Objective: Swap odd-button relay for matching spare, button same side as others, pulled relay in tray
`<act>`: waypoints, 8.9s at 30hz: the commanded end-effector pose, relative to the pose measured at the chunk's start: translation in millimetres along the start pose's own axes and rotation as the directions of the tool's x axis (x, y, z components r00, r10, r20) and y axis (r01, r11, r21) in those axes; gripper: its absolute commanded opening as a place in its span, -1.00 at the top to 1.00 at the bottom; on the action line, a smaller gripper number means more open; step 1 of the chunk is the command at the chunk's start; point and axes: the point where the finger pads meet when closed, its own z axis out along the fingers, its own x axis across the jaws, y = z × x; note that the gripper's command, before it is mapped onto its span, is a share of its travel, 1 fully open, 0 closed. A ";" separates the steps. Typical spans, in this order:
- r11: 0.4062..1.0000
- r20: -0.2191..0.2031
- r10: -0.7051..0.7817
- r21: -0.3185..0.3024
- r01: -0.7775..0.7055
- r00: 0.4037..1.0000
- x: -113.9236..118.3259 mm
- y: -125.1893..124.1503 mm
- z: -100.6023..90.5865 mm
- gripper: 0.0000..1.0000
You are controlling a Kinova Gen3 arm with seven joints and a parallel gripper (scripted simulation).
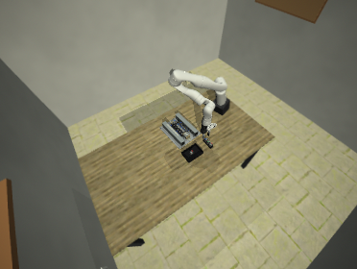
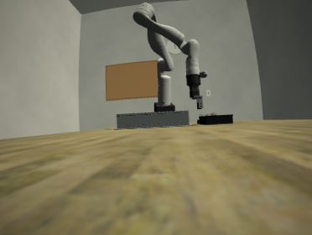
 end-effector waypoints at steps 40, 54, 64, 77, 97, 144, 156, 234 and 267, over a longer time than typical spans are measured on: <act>1.000 0.017 -0.010 0.007 0.010 1.000 -10.8 -6.9 31.8 -1.00; 1.000 0.018 -0.011 0.007 0.011 1.000 -10.1 -6.4 28.8 -1.00; 1.000 0.018 -0.012 0.008 0.011 1.000 -9.6 -6.1 27.3 -1.00; 1.000 0.017 -0.010 0.007 0.010 1.000 -8.2 -5.1 25.7 -1.00; 1.000 0.015 -0.009 0.006 0.009 1.000 -7.6 -4.8 33.9 -1.00; 1.000 0.017 -0.010 0.007 0.010 1.000 -8.4 -5.0 59.4 -1.00; 1.000 0.016 -0.010 0.007 0.010 1.000 -8.8 -5.2 63.4 -1.00; 1.000 0.018 -0.011 0.007 0.010 1.000 -9.0 -5.3 61.9 1.00; 1.000 0.018 -0.011 0.007 0.010 1.000 -9.0 -5.3 61.9 1.00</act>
